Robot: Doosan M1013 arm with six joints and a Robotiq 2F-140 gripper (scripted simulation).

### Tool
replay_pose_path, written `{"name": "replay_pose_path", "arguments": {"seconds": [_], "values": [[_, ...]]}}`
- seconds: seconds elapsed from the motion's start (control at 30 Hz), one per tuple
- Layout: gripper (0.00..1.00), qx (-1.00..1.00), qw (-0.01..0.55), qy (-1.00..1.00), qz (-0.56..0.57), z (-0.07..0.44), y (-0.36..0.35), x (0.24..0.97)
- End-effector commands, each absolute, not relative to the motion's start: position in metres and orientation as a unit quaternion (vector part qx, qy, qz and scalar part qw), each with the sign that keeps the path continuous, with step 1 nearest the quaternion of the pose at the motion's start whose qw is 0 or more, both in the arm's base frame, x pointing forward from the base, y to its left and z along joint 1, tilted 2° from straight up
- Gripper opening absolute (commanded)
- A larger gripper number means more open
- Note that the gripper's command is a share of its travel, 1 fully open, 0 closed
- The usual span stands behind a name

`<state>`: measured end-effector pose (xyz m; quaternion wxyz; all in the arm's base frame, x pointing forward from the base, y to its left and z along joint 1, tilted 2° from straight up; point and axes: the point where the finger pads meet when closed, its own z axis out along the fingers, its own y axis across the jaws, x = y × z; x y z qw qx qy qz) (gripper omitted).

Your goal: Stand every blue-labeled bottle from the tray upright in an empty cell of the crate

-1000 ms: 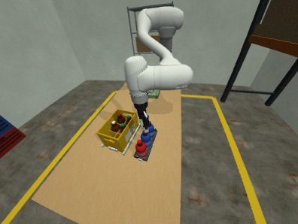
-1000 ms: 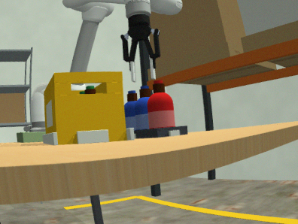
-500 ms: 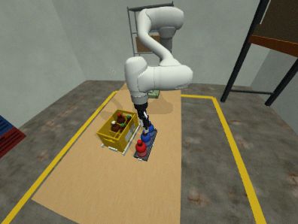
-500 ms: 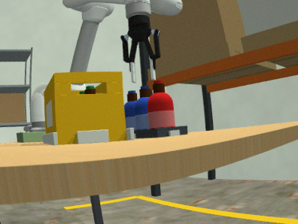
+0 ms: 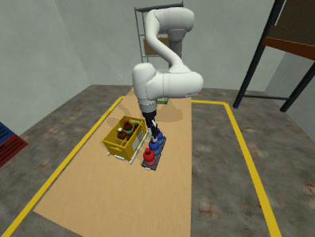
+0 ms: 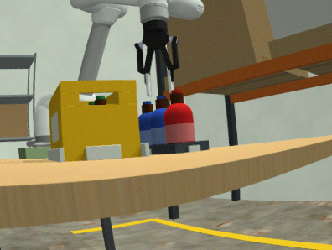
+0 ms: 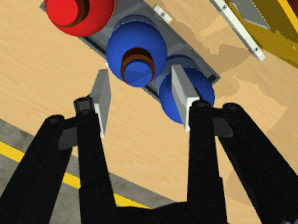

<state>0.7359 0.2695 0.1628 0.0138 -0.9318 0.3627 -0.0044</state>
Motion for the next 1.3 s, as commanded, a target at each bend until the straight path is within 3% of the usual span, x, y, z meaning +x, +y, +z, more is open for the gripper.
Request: {"name": "replay_pose_path", "arguments": {"seconds": [0.0, 1.27], "values": [[0.38, -0.932, 0.014, 0.363, -0.004, 0.158, 0.270, 0.736], [0.38, -0.932, 0.014, 0.363, -0.004, 0.136, 0.270, 0.736]]}}
